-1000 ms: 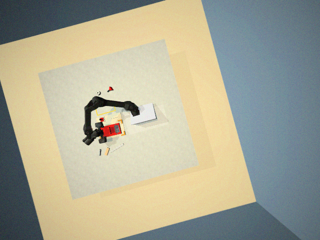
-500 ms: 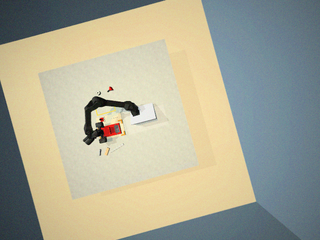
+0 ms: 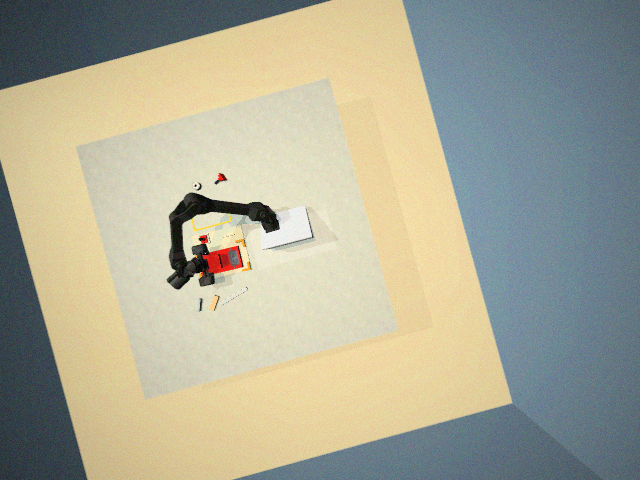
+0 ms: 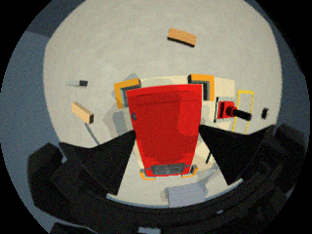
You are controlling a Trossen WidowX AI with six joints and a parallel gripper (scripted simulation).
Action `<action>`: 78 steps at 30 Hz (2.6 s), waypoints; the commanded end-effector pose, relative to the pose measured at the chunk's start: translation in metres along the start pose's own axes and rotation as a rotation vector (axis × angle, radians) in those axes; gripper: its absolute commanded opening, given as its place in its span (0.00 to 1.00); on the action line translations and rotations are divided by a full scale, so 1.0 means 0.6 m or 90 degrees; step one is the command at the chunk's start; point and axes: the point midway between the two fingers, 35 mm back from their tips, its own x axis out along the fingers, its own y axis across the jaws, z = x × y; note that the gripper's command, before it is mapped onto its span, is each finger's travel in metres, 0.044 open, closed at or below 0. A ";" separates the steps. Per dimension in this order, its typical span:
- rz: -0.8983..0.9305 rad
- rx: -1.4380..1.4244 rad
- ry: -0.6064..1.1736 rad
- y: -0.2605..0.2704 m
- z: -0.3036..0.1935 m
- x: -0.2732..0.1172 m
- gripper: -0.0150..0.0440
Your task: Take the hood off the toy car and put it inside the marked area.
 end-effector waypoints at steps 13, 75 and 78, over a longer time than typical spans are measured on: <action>0.000 0.000 0.000 0.000 0.000 0.003 0.77; 0.001 -0.001 0.000 0.001 0.000 -0.118 0.25; -0.002 -0.007 0.003 -0.013 0.000 -0.107 0.25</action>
